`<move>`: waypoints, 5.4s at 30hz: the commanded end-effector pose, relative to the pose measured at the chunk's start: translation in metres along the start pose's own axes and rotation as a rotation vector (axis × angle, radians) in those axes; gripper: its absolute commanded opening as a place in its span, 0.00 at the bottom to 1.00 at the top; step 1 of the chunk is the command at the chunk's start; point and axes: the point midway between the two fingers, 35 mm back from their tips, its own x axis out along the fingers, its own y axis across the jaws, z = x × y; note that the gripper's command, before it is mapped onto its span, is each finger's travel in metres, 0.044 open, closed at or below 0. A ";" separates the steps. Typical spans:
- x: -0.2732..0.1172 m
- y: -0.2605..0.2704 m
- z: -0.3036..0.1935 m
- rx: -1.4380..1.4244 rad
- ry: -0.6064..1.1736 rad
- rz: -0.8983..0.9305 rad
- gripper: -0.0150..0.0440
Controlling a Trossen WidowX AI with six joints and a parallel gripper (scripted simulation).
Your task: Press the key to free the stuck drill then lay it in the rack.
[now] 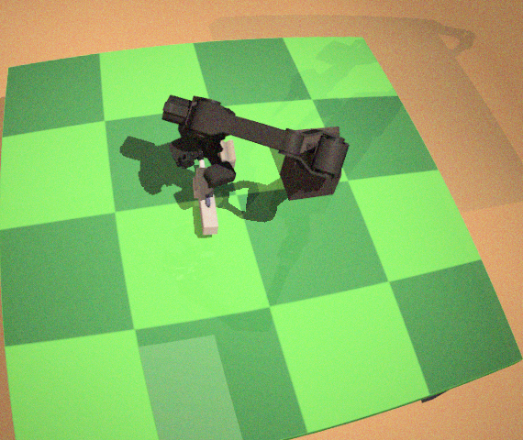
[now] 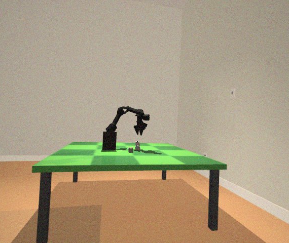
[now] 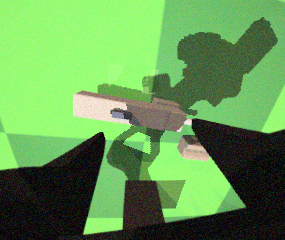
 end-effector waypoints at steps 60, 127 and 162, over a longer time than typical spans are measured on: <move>0.118 -0.100 -0.055 -1.227 0.017 0.019 1.00; 0.135 -0.132 -0.066 -1.228 0.016 0.020 0.25; 0.137 -0.126 -0.063 -1.228 0.015 0.020 1.00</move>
